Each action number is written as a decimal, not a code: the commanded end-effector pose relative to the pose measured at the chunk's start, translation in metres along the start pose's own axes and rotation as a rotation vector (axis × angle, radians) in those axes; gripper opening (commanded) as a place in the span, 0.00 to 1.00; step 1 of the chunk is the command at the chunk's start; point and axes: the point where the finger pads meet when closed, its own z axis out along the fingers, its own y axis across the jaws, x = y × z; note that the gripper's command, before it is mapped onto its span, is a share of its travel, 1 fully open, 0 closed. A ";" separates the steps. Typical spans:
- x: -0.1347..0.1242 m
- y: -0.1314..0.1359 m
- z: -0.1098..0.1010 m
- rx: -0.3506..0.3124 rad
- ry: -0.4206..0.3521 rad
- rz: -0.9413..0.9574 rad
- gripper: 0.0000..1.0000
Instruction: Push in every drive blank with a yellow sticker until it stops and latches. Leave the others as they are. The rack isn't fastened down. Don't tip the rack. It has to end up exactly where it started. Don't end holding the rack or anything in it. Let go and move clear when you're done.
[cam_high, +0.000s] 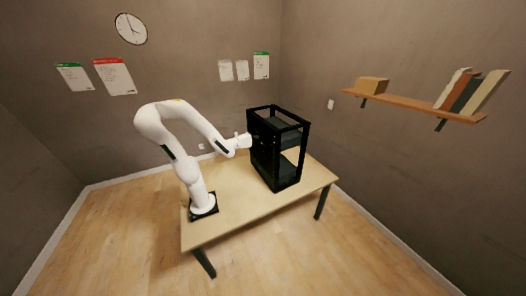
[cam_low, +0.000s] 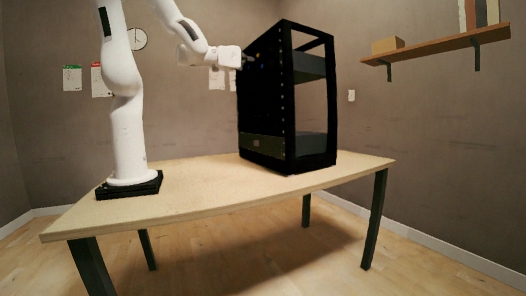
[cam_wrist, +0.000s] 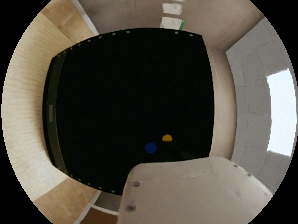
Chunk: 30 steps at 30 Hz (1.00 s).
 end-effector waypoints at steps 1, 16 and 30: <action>0.000 0.001 0.003 -0.003 0.000 0.000 0.00; 0.000 0.001 0.006 -0.003 0.000 0.000 0.00; 0.000 0.001 0.008 -0.003 0.000 0.000 0.00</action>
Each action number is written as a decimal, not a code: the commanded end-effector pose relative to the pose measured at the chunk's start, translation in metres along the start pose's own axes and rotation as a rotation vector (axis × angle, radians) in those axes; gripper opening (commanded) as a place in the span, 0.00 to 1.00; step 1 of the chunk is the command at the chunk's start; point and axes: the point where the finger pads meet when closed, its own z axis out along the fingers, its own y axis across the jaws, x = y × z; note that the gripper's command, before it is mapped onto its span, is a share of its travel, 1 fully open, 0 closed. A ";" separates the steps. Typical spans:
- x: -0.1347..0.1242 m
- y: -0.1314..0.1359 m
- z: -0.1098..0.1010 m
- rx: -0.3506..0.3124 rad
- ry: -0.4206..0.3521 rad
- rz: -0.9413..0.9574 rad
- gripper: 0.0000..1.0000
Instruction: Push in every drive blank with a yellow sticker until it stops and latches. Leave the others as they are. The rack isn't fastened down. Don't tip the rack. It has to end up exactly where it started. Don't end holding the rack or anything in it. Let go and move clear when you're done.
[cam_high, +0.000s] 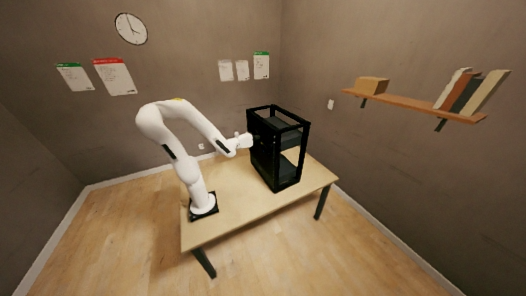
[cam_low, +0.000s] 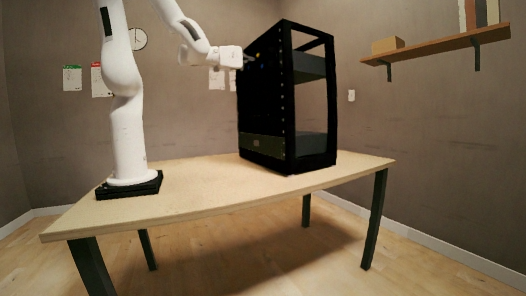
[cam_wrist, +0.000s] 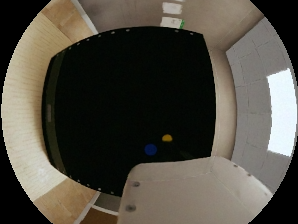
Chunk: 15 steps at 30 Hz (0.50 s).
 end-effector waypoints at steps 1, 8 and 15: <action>0.000 0.001 0.002 -0.002 0.000 0.000 0.00; 0.000 0.001 0.003 -0.002 0.000 0.000 0.00; 0.000 0.001 0.004 -0.002 0.000 0.000 0.00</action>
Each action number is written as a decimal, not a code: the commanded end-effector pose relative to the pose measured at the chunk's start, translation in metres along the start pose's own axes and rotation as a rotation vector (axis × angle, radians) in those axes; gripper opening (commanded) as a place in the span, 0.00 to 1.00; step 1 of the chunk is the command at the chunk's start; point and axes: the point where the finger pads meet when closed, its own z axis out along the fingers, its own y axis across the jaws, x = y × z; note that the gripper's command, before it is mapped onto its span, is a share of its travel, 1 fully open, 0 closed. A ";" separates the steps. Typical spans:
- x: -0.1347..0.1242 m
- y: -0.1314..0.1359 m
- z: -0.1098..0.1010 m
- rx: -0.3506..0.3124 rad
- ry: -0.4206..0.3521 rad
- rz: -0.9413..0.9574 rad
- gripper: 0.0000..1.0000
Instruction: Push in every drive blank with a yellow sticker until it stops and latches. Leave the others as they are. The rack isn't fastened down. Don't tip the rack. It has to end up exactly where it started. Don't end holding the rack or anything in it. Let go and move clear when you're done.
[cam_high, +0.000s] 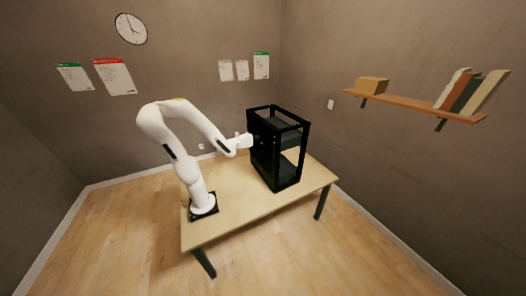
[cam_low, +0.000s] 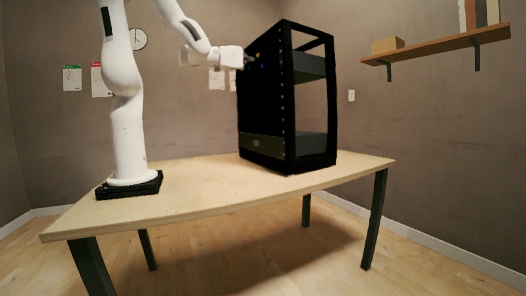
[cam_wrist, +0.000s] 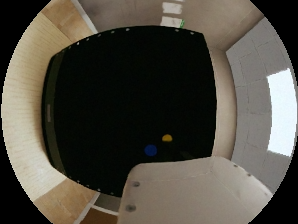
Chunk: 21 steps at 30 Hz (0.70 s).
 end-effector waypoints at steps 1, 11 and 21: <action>0.000 0.001 0.002 -0.002 0.000 0.000 0.00; 0.000 0.001 0.003 -0.002 0.000 0.000 0.00; 0.000 0.001 0.006 -0.002 0.000 0.000 0.00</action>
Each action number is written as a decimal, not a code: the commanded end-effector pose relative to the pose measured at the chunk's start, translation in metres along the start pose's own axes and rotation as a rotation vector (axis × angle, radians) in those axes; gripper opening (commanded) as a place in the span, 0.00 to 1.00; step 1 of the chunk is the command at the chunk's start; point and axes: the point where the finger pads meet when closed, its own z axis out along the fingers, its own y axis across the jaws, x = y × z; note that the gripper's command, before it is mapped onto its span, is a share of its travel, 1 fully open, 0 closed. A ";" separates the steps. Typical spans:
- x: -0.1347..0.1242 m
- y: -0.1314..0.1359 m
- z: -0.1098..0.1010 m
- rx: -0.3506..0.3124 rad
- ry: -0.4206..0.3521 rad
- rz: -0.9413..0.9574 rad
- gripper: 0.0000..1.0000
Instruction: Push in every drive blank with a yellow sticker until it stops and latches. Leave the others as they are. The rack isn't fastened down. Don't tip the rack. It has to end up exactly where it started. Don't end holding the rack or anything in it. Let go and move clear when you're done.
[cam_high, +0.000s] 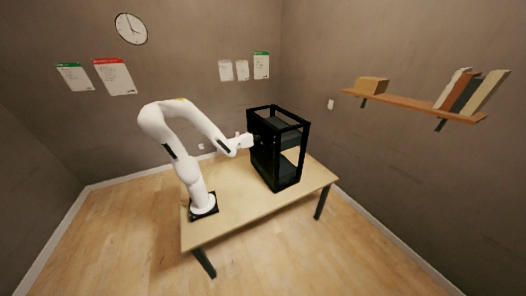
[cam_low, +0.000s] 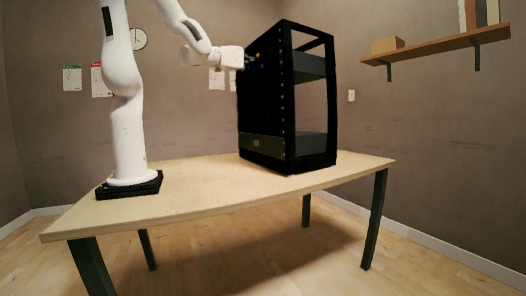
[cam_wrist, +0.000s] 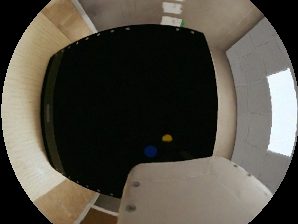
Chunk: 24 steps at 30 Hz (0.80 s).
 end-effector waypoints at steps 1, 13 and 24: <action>0.000 0.001 0.002 -0.002 0.000 0.000 0.00; 0.000 0.001 0.001 -0.002 0.000 0.000 0.00; 0.000 0.001 -0.047 -0.002 0.000 0.000 0.00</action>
